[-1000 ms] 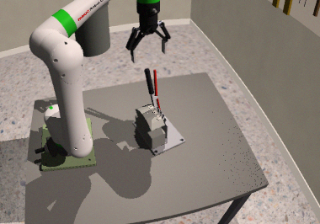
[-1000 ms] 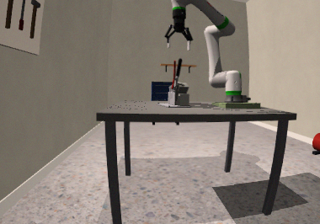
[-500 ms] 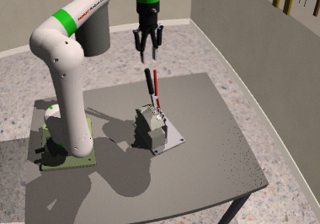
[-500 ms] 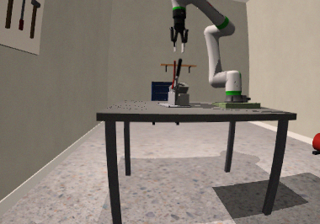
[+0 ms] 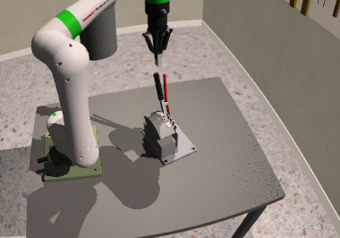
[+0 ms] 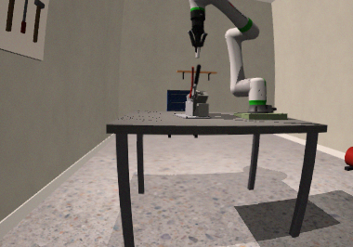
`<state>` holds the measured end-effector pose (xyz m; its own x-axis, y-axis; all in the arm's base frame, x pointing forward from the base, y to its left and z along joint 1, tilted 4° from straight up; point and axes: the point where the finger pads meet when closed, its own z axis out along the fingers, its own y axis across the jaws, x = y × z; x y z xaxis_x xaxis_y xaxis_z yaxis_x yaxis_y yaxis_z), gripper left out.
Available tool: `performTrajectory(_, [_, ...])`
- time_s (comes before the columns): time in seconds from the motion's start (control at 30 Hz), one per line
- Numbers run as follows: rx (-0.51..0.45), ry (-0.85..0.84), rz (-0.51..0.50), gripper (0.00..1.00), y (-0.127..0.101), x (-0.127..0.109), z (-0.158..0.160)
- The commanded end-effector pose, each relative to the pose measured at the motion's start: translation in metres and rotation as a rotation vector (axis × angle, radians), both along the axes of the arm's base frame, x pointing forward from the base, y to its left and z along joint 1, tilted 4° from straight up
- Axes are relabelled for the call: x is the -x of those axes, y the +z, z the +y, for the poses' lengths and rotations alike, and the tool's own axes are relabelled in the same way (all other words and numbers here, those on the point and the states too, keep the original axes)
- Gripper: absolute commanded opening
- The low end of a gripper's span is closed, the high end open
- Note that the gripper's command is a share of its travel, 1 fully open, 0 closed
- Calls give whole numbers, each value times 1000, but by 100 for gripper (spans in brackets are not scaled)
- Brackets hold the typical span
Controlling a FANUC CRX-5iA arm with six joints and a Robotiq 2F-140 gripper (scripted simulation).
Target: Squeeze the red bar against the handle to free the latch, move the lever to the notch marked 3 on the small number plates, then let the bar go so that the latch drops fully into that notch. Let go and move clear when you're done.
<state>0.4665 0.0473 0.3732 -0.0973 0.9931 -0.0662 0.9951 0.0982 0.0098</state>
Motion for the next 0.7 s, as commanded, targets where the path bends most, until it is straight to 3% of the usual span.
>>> performTrajectory(0.0, [0, 0, 0, 0, 0, 0, 0])
performTrajectory(0.47, [0, 0, 0, 0, 0, 0, 0])
performTrajectory(0.5, [0, 0, 0, 57, 0, 0, 0])
performTrajectory(0.67, [0, 0, 0, 57, 0, 0, 0])
